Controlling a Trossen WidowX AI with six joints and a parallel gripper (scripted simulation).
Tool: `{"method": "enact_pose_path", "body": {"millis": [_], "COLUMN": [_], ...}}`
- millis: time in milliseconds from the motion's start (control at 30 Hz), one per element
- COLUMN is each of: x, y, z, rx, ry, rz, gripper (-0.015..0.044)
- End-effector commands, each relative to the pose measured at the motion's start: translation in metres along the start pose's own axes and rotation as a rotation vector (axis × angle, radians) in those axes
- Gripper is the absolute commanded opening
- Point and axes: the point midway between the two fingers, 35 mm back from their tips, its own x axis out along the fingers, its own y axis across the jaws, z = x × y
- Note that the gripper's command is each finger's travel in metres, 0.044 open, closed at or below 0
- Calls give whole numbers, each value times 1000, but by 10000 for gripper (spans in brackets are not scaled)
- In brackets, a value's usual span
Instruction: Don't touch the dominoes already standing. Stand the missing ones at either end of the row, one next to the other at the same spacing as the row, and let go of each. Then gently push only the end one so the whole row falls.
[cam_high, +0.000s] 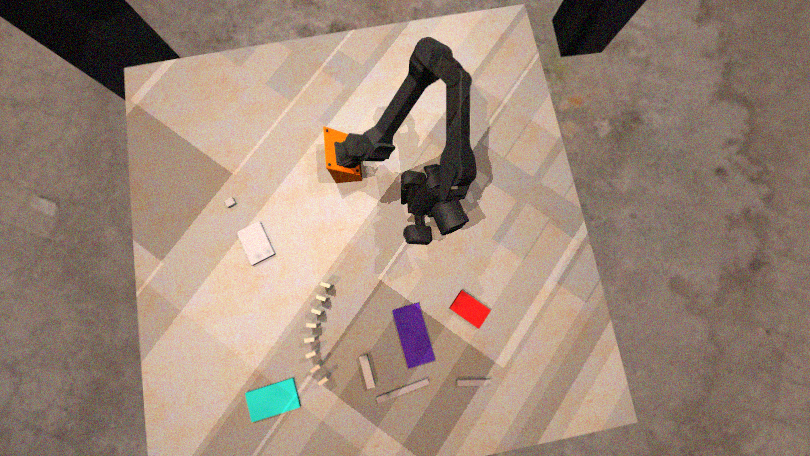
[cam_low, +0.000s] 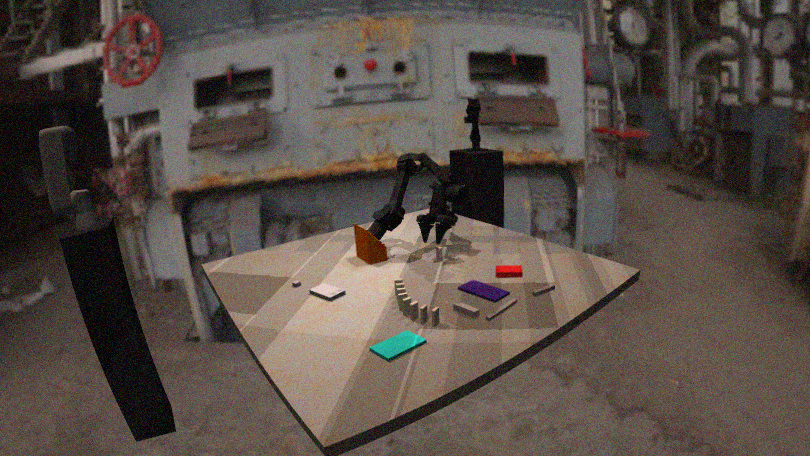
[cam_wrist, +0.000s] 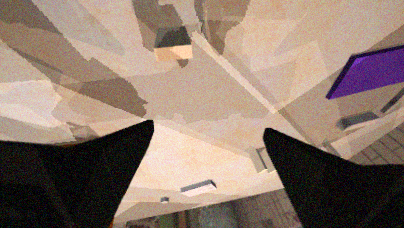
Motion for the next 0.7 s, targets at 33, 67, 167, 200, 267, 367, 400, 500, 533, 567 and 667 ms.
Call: {"method": "enact_pose_path", "body": {"millis": [33,67,167,200,267,367,400,500,533,567,667], "x": [-38,-38,-38,-38,-38,-38,-38,-35,-31,-26,-10], "y": [12,12,12,12,12,12,12,12,12,13,16], "z": [21,21,21,21,21,21,21,22,23,25,30], "rx": [-131,-131,-131,-131,-131,-131,-131,-131,-132,-132,-133], "ry": [-386,-386,-386,-386,-386,-386,-386,-384,-382,-380,-377], "rz": [183,183,183,183,183,183,183,183,183,183,182], "gripper": [440,440,440,440,440,440,440,440,440,440,440]}}
